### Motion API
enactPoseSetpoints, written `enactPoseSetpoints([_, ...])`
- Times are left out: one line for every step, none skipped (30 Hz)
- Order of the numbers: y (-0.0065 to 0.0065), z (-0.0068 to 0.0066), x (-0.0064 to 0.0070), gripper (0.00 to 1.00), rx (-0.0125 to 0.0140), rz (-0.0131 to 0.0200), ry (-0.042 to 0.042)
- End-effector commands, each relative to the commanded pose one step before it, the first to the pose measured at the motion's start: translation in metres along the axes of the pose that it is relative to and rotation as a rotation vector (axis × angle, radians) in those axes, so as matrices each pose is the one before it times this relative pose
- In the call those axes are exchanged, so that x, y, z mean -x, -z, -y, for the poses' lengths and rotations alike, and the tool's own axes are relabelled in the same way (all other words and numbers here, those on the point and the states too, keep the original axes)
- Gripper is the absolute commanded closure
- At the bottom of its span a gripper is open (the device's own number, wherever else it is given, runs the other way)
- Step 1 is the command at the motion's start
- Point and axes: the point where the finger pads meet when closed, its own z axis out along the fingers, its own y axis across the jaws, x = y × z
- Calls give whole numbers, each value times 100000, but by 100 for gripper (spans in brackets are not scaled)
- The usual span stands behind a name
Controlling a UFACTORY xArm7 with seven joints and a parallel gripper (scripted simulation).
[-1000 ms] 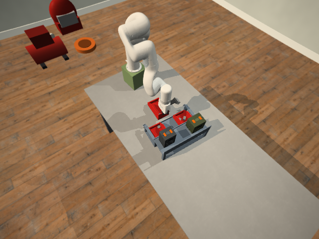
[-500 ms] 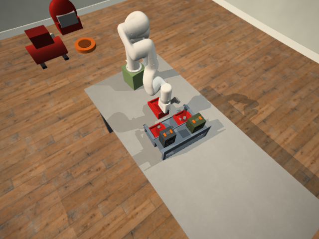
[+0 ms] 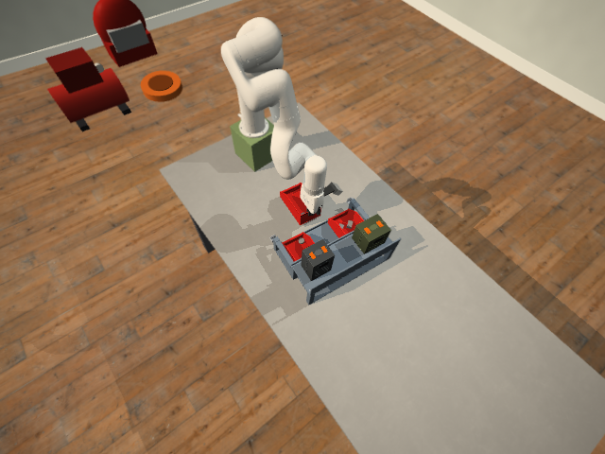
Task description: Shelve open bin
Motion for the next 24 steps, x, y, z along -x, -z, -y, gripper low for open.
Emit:
enactPoseSetpoints([178,-165,-10,100,382,-17,17])
enactPoseSetpoints([0,0,0,100,0,0,0])
enactPoseSetpoints([0,0,0,100,0,0,0])
enactPoseSetpoints([102,4,0,100,-16,6,1])
enactPoseSetpoints([128,-6,0,100,5,-1,0])
enactPoseSetpoints([128,-6,0,100,5,-1,0])
enactPoseSetpoints([128,-6,0,100,5,-1,0])
enactPoseSetpoints([128,-6,0,100,5,-1,0])
enactPoseSetpoints([0,0,0,100,0,0,0])
enactPoseSetpoints([0,0,0,100,0,0,0])
enactPoseSetpoints([0,0,0,100,0,0,0])
enactPoseSetpoints([0,0,0,100,0,0,0])
enactPoseSetpoints([0,0,0,100,0,0,0])
enactPoseSetpoints([0,0,0,100,0,0,0])
enactPoseSetpoints([0,0,0,100,0,0,0])
enactPoseSetpoints([0,0,0,100,0,0,0])
enactPoseSetpoints([0,0,0,100,0,0,0])
enactPoseSetpoints([0,0,0,100,0,0,0])
enactPoseSetpoints([0,0,0,100,0,0,0])
enactPoseSetpoints([0,0,0,100,0,0,0])
enactPoseSetpoints([-57,5,0,100,-10,2,1])
enactPoseSetpoints([-44,-1,0,100,3,0,0])
enactPoseSetpoints([-44,-1,0,100,3,0,0])
enactPoseSetpoints([-44,-1,0,100,3,0,0])
